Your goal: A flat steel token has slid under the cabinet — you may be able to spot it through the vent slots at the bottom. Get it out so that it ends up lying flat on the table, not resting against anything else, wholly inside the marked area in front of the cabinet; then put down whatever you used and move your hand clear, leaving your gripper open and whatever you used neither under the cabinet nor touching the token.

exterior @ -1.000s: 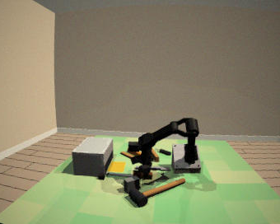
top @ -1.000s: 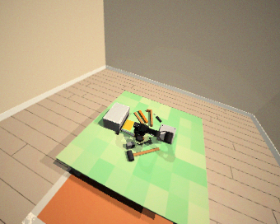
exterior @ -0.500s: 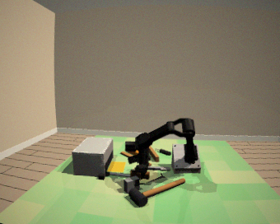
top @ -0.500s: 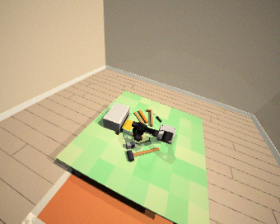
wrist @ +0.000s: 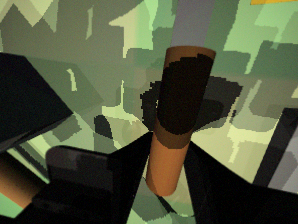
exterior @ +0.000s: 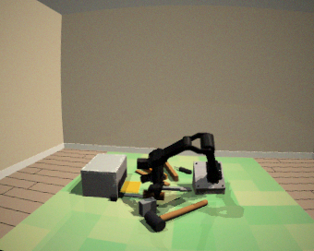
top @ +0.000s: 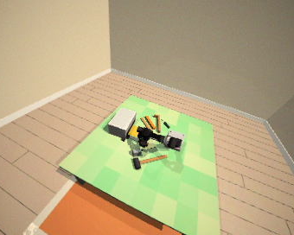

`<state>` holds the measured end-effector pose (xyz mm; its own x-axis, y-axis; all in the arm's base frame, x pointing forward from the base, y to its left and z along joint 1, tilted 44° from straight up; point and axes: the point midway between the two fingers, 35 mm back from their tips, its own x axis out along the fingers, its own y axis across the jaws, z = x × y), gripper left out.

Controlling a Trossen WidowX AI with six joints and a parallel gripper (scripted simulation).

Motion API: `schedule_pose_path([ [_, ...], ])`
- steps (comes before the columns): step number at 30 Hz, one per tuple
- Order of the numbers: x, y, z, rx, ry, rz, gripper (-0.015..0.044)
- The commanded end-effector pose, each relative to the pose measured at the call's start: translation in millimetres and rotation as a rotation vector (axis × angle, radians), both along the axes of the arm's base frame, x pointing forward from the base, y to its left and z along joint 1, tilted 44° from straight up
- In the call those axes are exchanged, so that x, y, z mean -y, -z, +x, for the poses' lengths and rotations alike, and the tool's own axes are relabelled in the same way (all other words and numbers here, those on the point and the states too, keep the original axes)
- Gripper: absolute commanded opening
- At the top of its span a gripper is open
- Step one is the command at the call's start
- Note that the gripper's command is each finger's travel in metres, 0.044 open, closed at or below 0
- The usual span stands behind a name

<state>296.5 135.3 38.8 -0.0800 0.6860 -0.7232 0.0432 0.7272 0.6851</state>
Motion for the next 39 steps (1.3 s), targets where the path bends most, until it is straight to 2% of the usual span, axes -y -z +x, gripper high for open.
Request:
schedule_pose_path([
  [1, -1, 0, 6, 0.009, -0.005, 0.003, 0.0000],
  [39, -1, 3, 46, 0.011, -0.005, 0.003, 0.0000],
])
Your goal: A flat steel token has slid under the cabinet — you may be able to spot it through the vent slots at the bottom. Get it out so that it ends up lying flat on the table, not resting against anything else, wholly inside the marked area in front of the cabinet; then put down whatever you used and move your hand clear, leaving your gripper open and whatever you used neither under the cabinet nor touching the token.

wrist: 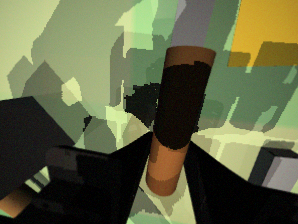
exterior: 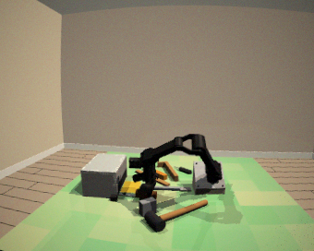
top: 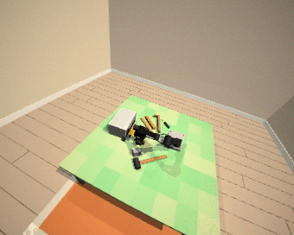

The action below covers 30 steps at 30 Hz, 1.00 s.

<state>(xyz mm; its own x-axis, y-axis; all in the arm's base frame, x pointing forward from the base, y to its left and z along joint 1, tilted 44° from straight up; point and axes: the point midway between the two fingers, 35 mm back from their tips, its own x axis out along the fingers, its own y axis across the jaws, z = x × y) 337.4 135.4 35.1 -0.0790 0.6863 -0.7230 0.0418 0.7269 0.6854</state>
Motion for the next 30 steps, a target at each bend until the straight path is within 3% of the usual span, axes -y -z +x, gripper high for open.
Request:
schedule_pose_path([
  [1, -1, 0, 6, 0.010, -0.004, 0.002, 0.0000],
  [30, -1, 2, 33, 0.011, -0.004, 0.002, 0.0000],
])
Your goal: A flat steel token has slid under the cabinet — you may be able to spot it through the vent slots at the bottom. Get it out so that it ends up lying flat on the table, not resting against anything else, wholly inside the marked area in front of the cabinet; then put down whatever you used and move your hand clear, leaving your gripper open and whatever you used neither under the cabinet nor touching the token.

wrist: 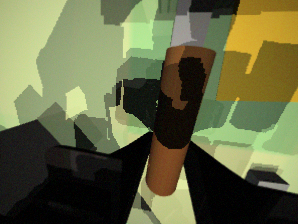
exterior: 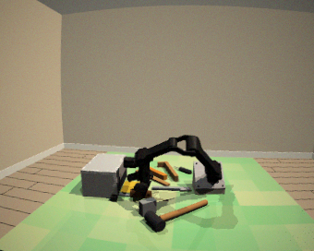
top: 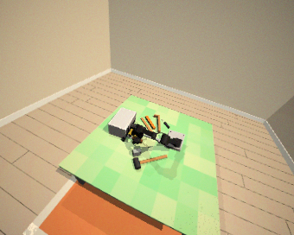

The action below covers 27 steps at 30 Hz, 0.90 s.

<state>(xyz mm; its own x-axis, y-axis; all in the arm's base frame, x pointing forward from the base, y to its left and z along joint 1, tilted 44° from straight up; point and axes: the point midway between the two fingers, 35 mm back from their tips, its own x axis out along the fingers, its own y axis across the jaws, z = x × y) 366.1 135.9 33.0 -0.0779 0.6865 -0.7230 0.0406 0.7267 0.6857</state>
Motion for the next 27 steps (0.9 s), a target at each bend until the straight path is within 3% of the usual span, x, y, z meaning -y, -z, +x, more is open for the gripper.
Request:
schedule_pose_path([
  [1, -1, 0, 6, 0.010, -0.004, 0.002, 0.0000],
  [27, -1, 1, 28, 0.011, -0.004, 0.002, 0.0000],
])
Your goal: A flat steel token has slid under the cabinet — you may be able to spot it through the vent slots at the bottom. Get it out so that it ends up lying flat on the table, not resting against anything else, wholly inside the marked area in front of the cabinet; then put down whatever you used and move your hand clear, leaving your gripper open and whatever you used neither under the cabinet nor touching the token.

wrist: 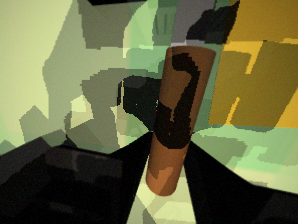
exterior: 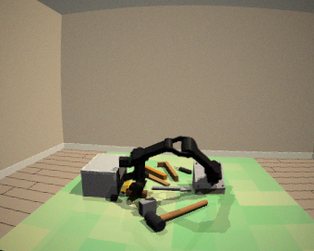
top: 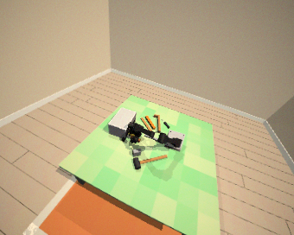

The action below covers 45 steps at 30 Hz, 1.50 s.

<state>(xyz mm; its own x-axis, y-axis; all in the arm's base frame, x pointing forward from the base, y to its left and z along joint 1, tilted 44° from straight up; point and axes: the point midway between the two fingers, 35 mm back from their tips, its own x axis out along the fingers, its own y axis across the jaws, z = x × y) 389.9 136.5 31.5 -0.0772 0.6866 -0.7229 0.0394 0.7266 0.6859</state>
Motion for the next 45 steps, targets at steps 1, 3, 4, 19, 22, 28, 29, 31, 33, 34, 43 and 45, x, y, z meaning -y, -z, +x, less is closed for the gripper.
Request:
schedule_pose_path([
  [1, -1, 0, 5, 0.010, -0.004, 0.002, 0.0000],
  [3, -1, 0, 7, 0.010, -0.004, 0.002, 0.0000],
  [4, -1, 0, 8, 0.010, -0.004, 0.002, 0.0000],
  [19, 8, 10, 12, 0.010, -0.004, 0.001, 0.0000],
  [22, 10, 12, 12, 0.010, -0.004, 0.001, 0.0000],
  [28, 15, 17, 12, 0.010, -0.004, 0.001, 0.0000],
  [29, 16, 18, 12, 0.010, -0.004, 0.001, 0.0000],
  [31, 18, 19, 12, 0.010, -0.004, 0.001, 0.0000],
  [33, 19, 21, 11, 0.010, -0.004, 0.001, 0.0000],
  [34, 20, 21, 11, 0.010, -0.004, 0.001, 0.0000],
  [43, 27, 28, 11, 0.010, -0.004, 0.000, 0.0000],
  [45, 28, 29, 11, 0.010, -0.004, 0.000, 0.0000],
])
